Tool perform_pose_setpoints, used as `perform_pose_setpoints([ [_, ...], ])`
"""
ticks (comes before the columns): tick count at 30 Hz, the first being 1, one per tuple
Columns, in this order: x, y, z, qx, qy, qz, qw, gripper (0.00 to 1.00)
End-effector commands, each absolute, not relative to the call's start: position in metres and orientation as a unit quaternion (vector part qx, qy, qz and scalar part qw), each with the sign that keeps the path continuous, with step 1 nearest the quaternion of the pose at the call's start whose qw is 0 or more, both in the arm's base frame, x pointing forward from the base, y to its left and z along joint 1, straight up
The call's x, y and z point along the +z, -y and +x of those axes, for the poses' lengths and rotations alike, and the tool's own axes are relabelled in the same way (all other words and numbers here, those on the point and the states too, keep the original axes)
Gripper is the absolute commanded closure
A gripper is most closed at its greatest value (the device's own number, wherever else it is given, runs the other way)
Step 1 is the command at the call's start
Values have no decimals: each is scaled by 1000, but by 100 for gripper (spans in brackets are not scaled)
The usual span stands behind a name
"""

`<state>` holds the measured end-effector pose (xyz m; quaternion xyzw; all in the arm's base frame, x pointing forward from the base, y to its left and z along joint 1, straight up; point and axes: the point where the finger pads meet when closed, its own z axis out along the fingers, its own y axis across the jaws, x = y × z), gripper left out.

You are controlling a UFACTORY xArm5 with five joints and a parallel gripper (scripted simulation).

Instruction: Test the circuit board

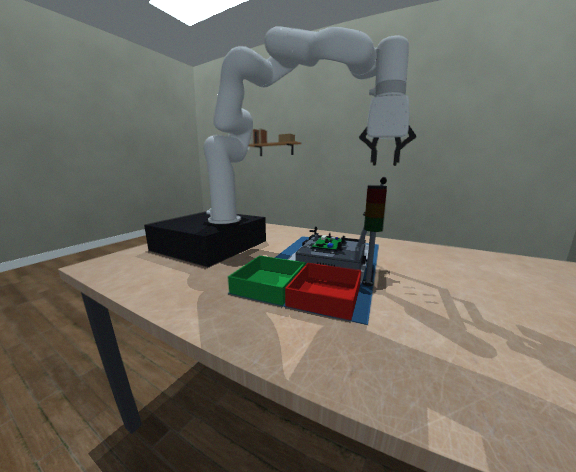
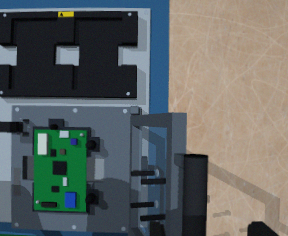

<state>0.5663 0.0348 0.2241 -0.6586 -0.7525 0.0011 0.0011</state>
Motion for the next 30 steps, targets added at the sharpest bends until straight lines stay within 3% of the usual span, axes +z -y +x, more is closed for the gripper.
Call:
perform_pose_setpoints([
  [1, 220, -35, 567, -1, 753, -659, -1, 48],
  [30, 204, -35, 568, -1, 753, -659, -1, 48],
])
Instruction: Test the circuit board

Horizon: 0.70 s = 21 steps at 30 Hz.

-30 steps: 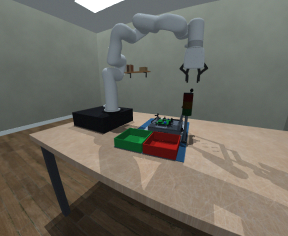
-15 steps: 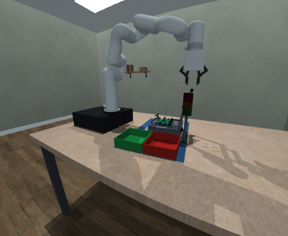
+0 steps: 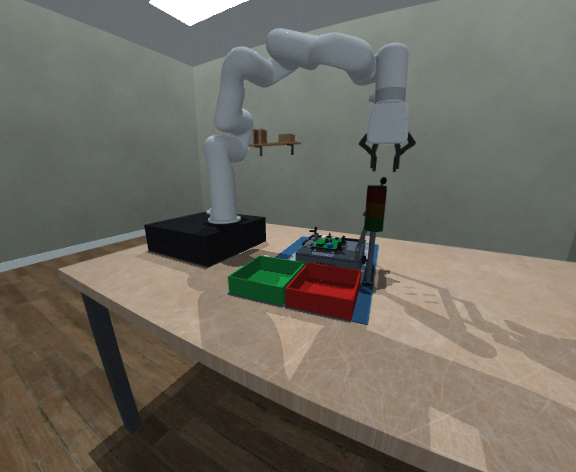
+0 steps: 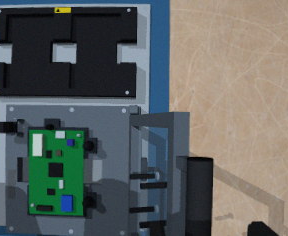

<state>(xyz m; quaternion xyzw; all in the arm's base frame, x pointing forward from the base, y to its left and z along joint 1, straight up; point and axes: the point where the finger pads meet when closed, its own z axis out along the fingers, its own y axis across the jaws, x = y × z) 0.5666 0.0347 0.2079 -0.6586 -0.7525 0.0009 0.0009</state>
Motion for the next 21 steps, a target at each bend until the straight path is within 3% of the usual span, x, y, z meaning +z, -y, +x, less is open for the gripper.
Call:
perform_pose_setpoints([
  [1, 204, -35, 568, -1, 753, -659, -1, 48],
  [21, 174, -35, 568, -1, 753, -659, -1, 48],
])
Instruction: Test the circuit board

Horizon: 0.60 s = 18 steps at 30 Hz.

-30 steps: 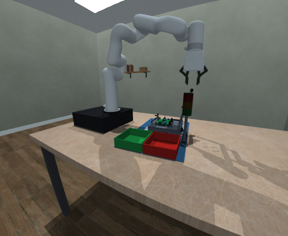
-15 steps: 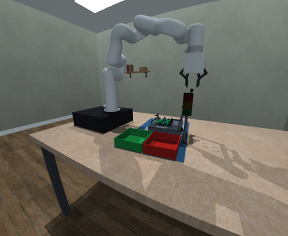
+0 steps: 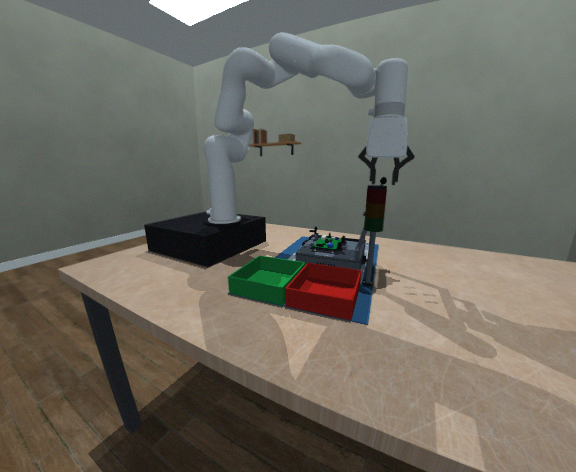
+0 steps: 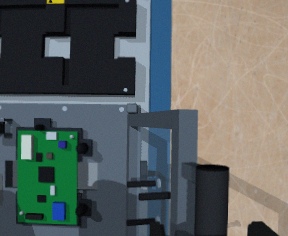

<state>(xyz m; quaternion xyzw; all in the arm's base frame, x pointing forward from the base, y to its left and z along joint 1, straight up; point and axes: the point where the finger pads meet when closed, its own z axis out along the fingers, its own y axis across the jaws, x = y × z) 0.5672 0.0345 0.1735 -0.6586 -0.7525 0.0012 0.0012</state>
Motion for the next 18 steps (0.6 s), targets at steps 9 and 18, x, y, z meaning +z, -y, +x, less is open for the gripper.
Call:
perform_pose_setpoints([
  [9, 174, -35, 568, -1, 753, -659, -1, 100],
  [18, 174, -35, 568, -1, 753, -659, -1, 100],
])
